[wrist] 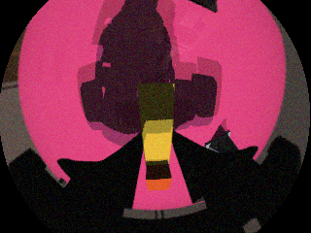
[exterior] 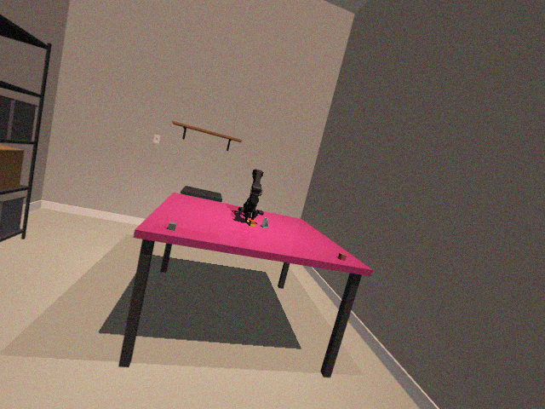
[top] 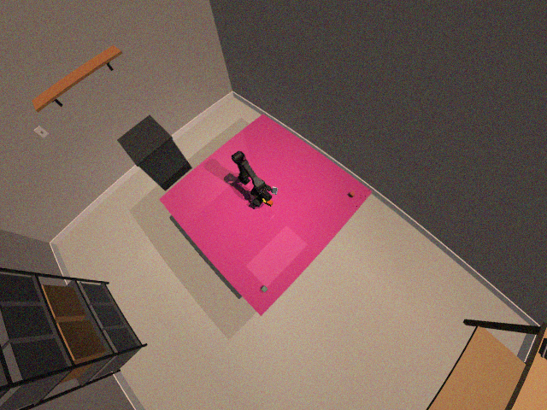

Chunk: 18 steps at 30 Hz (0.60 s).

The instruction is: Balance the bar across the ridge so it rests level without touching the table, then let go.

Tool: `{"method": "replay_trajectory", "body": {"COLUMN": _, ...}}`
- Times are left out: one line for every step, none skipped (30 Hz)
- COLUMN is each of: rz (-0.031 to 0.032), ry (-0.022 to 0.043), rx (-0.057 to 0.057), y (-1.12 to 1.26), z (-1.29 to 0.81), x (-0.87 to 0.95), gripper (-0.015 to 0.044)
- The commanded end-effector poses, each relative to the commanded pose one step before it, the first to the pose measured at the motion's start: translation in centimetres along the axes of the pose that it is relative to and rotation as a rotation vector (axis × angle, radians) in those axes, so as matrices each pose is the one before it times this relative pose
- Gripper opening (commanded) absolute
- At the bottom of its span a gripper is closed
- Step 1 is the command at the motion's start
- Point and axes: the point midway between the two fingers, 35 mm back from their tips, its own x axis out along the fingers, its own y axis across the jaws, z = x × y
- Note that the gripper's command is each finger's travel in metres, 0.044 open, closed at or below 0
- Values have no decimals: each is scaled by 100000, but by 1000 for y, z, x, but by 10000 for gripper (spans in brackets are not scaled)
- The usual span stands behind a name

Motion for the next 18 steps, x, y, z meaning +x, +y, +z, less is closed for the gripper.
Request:
{"method": "replay_trajectory", "body": {"rz": 15, "ry": 7, "rx": 4, "y": 3, "z": -2, "x": -3, "gripper": 131}}
{"method": "replay_trajectory", "body": {"rz": 0, "ry": 0, "rx": 0, "y": 0, "z": 0, "x": 0, "gripper": 124}}
{"method": "replay_trajectory", "body": {"rz": 0, "ry": 0, "rx": 0, "y": 0, "z": 0, "x": 0, "gripper": 118}}
{"method": "replay_trajectory", "body": {"rz": 0, "ry": 0, "rx": 0, "y": 0, "z": 0, "x": 0, "gripper": 111}}
{"method": "replay_trajectory", "body": {"rz": 0, "ry": 0, "rx": 0, "y": 0, "z": 0, "x": 0, "gripper": 104}}
{"method": "replay_trajectory", "body": {"rz": 2, "ry": 1, "rx": 1, "y": 3, "z": -10, "x": -40, "gripper": 78}}
{"method": "replay_trajectory", "body": {"rz": 6, "ry": 2, "rx": 3, "y": 10, "z": -29, "x": -119, "gripper": 52}}
{"method": "replay_trajectory", "body": {"rz": 10, "ry": 3, "rx": 5, "y": 16, "z": -46, "x": -199, "gripper": 25}}
{"method": "replay_trajectory", "body": {"rz": 12, "ry": 3, "rx": 6, "y": 19, "z": -54, "x": -242, "gripper": 0}}
{"method": "replay_trajectory", "body": {"rz": 12, "ry": 3, "rx": 6, "y": 18, "z": -52, "x": -243, "gripper": 0}}
{"method": "replay_trajectory", "body": {"rz": 12, "ry": 3, "rx": 6, "y": 17, "z": -49, "x": -244, "gripper": 0}}
{"method": "replay_trajectory", "body": {"rz": 12, "ry": 3, "rx": 6, "y": 16, "z": -47, "x": -245, "gripper": 0}}
{"method": "replay_trajectory", "body": {"rz": 12, "ry": 2, "rx": 6, "y": 15, "z": -44, "x": -245, "gripper": 0}}
{"method": "replay_trajectory", "body": {"rz": 12, "ry": 2, "rx": 6, "y": 15, "z": -42, "x": -246, "gripper": 0}}
{"method": "replay_trajectory", "body": {"rz": 12, "ry": 2, "rx": 6, "y": 14, "z": -39, "x": -247, "gripper": 0}}
{"method": "replay_trajectory", "body": {"rz": 12, "ry": 2, "rx": 6, "y": 13, "z": -37, "x": -248, "gripper": 0}}
{"method": "replay_trajectory", "body": {"rz": 12, "ry": 1, "rx": 6, "y": 12, "z": -34, "x": -249, "gripper": 0}}
{"method": "replay_trajectory", "body": {"rz": 12, "ry": 1, "rx": 6, "y": 11, "z": -32, "x": -249, "gripper": 0}}
